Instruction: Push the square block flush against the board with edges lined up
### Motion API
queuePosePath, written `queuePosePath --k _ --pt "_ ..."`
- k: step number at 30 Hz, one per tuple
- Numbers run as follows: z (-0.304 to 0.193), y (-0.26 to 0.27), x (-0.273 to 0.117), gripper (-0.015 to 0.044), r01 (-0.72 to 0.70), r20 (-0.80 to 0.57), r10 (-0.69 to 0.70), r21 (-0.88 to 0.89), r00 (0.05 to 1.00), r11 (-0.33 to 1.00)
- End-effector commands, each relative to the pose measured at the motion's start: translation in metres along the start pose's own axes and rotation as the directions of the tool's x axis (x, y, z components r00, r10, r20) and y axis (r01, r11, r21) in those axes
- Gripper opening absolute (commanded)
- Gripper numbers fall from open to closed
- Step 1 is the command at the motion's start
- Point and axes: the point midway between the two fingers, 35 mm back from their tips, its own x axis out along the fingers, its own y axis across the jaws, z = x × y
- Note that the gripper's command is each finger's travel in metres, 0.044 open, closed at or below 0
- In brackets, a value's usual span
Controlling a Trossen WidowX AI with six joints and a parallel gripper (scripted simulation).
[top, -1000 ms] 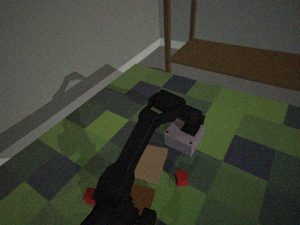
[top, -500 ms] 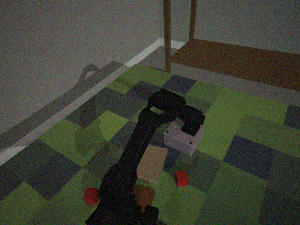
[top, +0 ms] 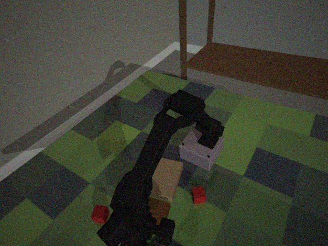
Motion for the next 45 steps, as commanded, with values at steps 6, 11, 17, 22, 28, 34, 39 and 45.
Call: queuePosePath --k 6,11,17,22,28,34,39,45 --pt "-0.005 -0.001 0.001 0.0 0.0 -0.007 0.0 -0.004 1.0 1.0" --pt "0.003 -0.001 0.001 0.0 0.0 -0.006 0.0 -0.004 1.0 1.0" --pt "0.013 -0.001 0.001 0.0 0.0 -0.005 0.0 -0.004 1.0 1.0" --pt "0.021 -0.001 0.001 0.0 0.0 -0.004 0.0 -0.004 1.0 1.0" --pt "0.03 0.0 0.0 0.0 0.0 -0.003 0.0 -0.004 1.0 1.0" --pt "0.039 0.0 0.0 0.0 0.0 -0.002 0.0 -0.004 1.0 1.0" --pt "0.04 0.0 -0.026 0.0 -0.001 -0.003 0.001 -0.007 1.0 1.0" --pt "0.039 0.0 -0.054 0.0 0.001 -0.003 -0.001 -0.004 1.0 1.0"
